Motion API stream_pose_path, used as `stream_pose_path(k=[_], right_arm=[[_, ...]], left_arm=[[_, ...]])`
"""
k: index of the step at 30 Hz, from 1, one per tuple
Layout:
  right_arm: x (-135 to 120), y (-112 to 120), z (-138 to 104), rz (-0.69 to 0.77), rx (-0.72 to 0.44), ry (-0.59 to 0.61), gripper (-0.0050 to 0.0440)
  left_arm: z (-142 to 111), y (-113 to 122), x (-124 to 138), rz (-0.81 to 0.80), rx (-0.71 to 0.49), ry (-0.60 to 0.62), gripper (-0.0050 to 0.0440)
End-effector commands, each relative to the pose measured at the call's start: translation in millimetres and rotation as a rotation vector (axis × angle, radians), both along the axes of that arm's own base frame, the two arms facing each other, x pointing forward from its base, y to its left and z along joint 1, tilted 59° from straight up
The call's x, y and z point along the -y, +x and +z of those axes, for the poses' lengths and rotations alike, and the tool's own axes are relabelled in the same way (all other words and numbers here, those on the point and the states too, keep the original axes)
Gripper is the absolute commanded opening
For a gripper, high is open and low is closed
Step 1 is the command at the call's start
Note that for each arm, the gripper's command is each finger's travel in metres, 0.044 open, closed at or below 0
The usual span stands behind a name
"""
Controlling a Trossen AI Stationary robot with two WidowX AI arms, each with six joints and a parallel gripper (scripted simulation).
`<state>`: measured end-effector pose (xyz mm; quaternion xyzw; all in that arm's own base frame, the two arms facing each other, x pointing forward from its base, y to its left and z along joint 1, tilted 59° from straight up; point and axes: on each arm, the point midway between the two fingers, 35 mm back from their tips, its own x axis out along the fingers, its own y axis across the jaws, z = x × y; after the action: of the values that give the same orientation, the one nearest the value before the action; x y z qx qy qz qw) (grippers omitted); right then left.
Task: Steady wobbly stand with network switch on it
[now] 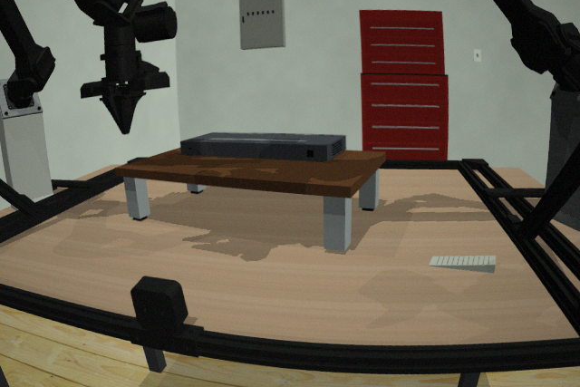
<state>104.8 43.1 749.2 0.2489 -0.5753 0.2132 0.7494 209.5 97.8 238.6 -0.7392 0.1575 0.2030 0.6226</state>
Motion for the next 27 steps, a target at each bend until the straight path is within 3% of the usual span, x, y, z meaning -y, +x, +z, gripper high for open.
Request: stream_pose_path(k=[1, 3, 9, 10, 20, 26, 27], right_arm=[[16.2, -42.5, 37.5, -0.079, 0.188, 0.039, 0.0241], [24.3, -63.6, 46.8, -0.122, 0.273, 0.061, 0.0241], [24.3, -63.6, 46.8, -0.122, 0.273, 0.061, 0.0241], [29.8, -69.9, 35.8, -0.103, 0.258, 0.066, 0.0241], [33.6, -87.7, 54.3, -0.173, 0.368, 0.090, 0.0241], [33.6, -87.7, 54.3, -0.173, 0.368, 0.090, 0.0241], [31.8, -79.7, 48.8, -0.143, 0.323, 0.078, 0.0241]], left_arm=[[0.0, 0.0, 0.0, 0.000, 0.000, 0.000, 0.0000], [0.0, 0.0, 0.0, 0.000, 0.000, 0.000, 0.0000], [0.0, 0.0, 0.0, 0.000, 0.000, 0.000, 0.0000], [0.0, 0.0, 0.0, 0.000, 0.000, 0.000, 0.0000], [0.0, 0.0, 0.0, 0.000, 0.000, 0.000, 0.0000], [0.0, 0.0, 0.0, 0.000, 0.000, 0.000, 0.0000], [0.0, 0.0, 0.0, 0.000, 0.000, 0.000, 0.0000]])
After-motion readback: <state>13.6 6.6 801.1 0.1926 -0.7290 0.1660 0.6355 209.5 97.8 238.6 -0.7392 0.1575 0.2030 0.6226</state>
